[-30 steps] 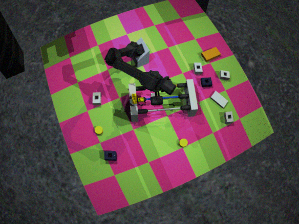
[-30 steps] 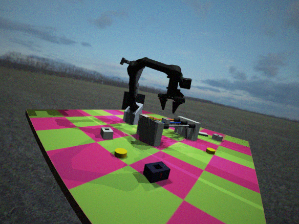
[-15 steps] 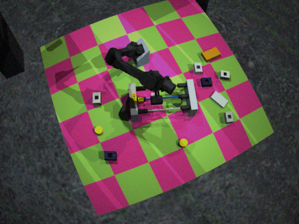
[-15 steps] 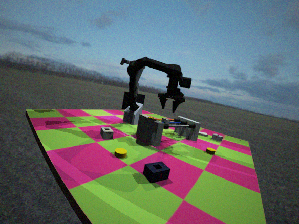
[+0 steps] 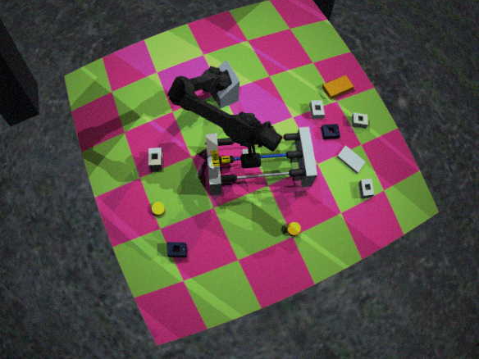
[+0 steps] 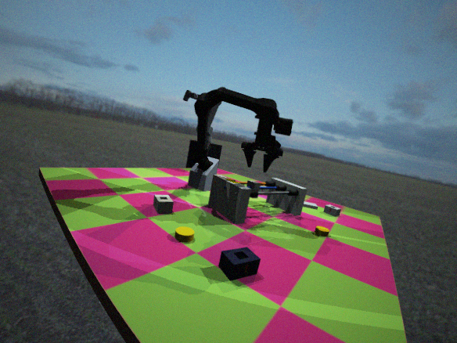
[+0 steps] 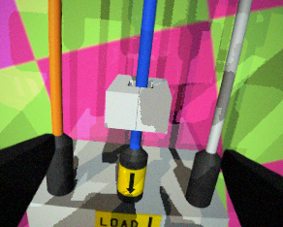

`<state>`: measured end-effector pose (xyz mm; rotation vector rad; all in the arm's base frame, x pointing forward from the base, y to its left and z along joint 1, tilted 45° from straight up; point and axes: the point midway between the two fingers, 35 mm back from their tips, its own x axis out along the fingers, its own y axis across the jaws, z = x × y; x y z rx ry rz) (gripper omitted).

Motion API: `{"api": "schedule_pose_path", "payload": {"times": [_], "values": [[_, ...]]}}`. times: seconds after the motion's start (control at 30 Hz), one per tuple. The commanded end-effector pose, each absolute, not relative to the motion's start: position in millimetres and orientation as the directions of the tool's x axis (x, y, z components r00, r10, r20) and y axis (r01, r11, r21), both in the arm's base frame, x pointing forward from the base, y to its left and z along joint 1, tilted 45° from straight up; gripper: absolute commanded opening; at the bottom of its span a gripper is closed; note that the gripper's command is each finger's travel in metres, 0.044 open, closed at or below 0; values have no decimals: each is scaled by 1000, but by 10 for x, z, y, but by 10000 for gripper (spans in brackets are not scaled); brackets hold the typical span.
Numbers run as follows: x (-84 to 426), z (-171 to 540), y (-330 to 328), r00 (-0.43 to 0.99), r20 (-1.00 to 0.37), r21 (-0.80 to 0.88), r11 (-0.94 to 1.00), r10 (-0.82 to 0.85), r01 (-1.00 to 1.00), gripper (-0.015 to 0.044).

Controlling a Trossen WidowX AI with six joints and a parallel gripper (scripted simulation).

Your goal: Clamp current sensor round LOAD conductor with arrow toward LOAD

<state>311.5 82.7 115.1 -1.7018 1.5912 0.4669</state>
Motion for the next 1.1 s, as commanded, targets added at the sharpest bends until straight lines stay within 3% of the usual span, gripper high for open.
{"api": "schedule_pose_path", "payload": {"times": [0.0,0.27,0.53,0.8,1.07], "values": [[3110,1149,832,159,-709,-271,56,-687,-961,440],[3089,1182,786,159,-724,-278,73,-672,-958,440],[2741,1465,390,209,-876,-359,300,-435,-884,440],[2383,1626,156,391,-899,-436,464,-197,-771,440],[2093,1706,66,633,-774,-534,562,-22,-632,440]]}}
